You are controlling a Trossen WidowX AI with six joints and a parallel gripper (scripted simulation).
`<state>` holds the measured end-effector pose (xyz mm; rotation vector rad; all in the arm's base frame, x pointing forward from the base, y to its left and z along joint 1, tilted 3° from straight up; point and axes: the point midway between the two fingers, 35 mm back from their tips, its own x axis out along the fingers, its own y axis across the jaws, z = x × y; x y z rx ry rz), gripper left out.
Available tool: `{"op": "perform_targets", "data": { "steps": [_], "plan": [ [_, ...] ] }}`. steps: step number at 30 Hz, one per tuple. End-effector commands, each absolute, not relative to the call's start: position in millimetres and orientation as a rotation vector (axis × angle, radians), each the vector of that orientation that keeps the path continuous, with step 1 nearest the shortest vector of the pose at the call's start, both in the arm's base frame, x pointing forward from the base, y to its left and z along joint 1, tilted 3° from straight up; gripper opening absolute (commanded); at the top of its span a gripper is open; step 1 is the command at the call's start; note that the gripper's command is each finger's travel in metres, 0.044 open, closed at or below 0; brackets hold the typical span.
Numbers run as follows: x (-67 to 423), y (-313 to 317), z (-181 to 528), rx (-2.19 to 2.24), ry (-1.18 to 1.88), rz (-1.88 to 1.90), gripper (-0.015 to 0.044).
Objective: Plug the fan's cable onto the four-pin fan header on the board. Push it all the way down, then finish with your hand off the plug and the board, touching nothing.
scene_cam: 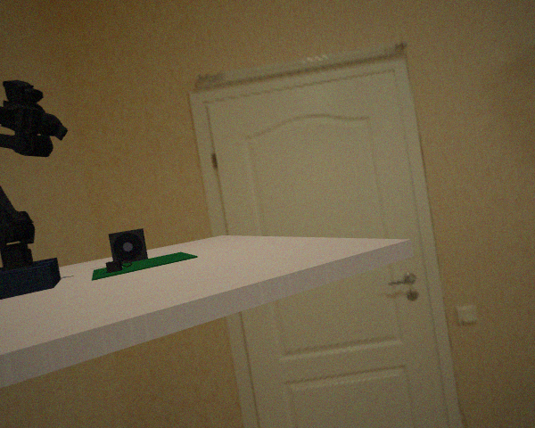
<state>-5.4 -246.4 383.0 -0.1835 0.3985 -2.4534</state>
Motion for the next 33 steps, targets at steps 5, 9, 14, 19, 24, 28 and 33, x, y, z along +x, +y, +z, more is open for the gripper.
{"op": "perform_targets", "data": {
  "steps": [5, 9, 14, 19, 24, 28, 33],
  "plan": [
    [-4, -248, 383, -0.193, 0.402, -2.446, 0.0440],
    [35, -278, 385, -0.350, 0.464, -2.277, 0.0440],
    [103, -315, 366, -0.486, 0.556, -1.964, 0.0440],
    [172, -332, 322, -0.499, 0.663, -1.622, 0.0440],
    [231, -322, 262, -0.407, 0.799, -1.286, 0.0440],
    [263, -296, 211, -0.281, 0.934, -1.046, 0.0440],
    [281, -249, 157, -0.088, 1.119, -0.805, 0.0440]
  ]
}}
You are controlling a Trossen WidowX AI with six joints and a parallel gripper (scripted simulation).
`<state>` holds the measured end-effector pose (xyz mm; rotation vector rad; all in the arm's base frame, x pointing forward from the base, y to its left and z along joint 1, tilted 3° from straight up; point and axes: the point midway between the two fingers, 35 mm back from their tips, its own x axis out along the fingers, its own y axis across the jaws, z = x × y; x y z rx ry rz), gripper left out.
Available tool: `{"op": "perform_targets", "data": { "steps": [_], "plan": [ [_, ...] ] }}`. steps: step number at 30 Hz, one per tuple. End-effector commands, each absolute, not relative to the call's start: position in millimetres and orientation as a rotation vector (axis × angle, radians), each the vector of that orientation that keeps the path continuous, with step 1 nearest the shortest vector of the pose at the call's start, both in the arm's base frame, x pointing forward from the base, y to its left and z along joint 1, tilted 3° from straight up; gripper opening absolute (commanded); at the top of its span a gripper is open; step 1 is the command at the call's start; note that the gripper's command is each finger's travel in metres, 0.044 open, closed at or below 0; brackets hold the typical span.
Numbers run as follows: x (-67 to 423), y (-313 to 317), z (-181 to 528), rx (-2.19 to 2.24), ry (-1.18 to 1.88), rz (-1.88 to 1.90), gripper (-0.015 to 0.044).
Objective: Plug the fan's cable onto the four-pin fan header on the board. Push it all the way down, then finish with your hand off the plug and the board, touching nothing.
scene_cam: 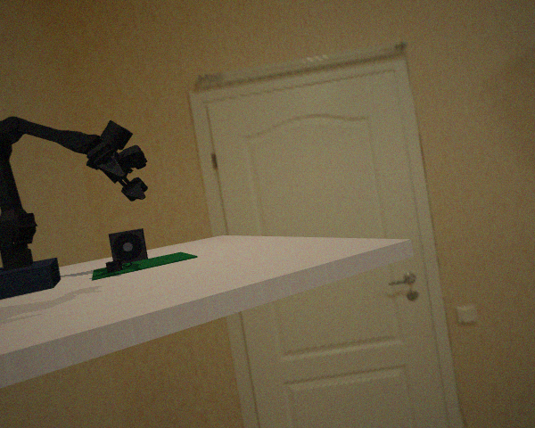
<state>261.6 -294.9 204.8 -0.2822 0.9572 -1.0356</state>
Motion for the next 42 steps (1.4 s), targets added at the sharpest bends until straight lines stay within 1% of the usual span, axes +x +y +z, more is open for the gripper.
{"op": "perform_targets", "data": {
  "steps": [1, 7, 11, 13, 22, 28, 42],
  "plan": [
    [282, -238, 148, -0.044, 1.161, -0.762, 0.0440],
    [272, -165, 108, 0.243, 1.442, -0.557, 0.0440],
    [254, -115, 99, 0.445, 1.652, -0.479, 0.0440],
    [249, -103, 99, 0.496, 1.707, -0.467, 0.0440],
    [249, -102, 97, 0.502, 1.714, -0.466, 0.0440],
    [250, -105, 41, 0.501, 1.716, -0.466, 0.0440],
    [251, -107, 23, 0.501, 1.716, -0.466, 0.0440]
  ]
}}
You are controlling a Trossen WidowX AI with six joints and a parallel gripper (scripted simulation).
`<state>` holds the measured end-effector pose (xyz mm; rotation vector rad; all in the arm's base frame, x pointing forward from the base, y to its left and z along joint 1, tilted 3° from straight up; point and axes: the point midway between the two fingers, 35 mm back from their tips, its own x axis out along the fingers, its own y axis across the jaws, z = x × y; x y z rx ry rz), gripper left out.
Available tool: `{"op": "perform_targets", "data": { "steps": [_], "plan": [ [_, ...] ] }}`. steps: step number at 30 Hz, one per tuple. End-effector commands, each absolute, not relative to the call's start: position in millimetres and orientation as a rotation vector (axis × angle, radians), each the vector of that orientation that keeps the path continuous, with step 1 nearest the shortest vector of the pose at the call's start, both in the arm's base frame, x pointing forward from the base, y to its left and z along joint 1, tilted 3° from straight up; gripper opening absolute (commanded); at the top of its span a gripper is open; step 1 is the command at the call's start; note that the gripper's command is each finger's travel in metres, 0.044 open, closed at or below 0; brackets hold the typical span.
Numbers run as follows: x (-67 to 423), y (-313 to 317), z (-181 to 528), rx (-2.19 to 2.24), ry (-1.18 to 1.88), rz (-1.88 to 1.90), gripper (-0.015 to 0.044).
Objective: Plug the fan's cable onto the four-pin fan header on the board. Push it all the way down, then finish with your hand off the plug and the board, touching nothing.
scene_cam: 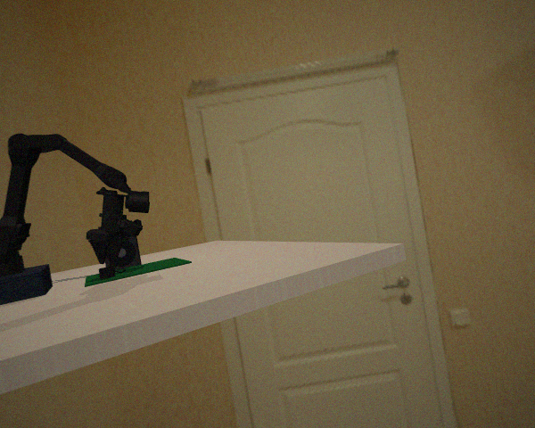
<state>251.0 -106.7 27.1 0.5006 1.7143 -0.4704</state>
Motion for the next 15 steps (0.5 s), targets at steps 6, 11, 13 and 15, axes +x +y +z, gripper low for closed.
{"op": "perform_targets", "data": {
  "steps": [6, 11, 13, 15],
  "plan": [
    [251, -107, 13, 0.501, 1.716, -0.466, 0.0440],
    [251, -107, 5, 0.501, 1.716, -0.466, 0.0440],
    [251, -108, 2, 0.500, 1.716, -0.466, 0.0440],
    [251, -108, -1, 0.500, 1.716, -0.466, 0.0440]
  ]
}}
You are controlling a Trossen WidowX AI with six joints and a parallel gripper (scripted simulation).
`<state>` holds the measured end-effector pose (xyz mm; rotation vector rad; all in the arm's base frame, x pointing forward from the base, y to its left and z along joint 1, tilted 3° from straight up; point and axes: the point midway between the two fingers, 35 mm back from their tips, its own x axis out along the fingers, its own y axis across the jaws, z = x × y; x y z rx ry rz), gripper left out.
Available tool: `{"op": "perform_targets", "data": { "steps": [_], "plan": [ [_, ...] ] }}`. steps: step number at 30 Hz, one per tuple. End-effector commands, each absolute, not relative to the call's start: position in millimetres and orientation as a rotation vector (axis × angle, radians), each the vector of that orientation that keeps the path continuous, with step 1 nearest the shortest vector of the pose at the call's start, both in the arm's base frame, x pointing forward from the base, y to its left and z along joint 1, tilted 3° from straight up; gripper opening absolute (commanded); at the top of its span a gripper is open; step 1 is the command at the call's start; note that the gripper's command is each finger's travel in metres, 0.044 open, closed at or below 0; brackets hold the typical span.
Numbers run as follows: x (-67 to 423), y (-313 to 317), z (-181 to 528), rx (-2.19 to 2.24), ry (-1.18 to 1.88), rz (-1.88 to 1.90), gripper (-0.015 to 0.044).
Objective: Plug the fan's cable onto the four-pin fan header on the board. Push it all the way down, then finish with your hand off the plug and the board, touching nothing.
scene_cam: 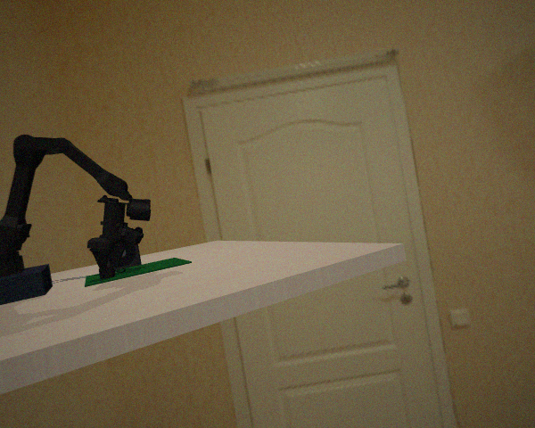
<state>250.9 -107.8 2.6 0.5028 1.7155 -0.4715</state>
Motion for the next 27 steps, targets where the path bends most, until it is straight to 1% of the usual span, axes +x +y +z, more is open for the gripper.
{"op": "perform_targets", "data": {
  "steps": [1, 2, 10, 27],
  "plan": [
    [250.5, -107.7, -1.9, 0.500, 1.716, -0.466, 0.0440],
    [250.5, -107.7, -2.2, 0.500, 1.716, -0.466, 0.0440],
    [250.6, -107.7, 0.1, 0.503, 1.717, -0.471, 0.0230],
    [250.6, -107.7, 0.1, 0.503, 1.717, -0.471, 0.0117]
  ]
}}
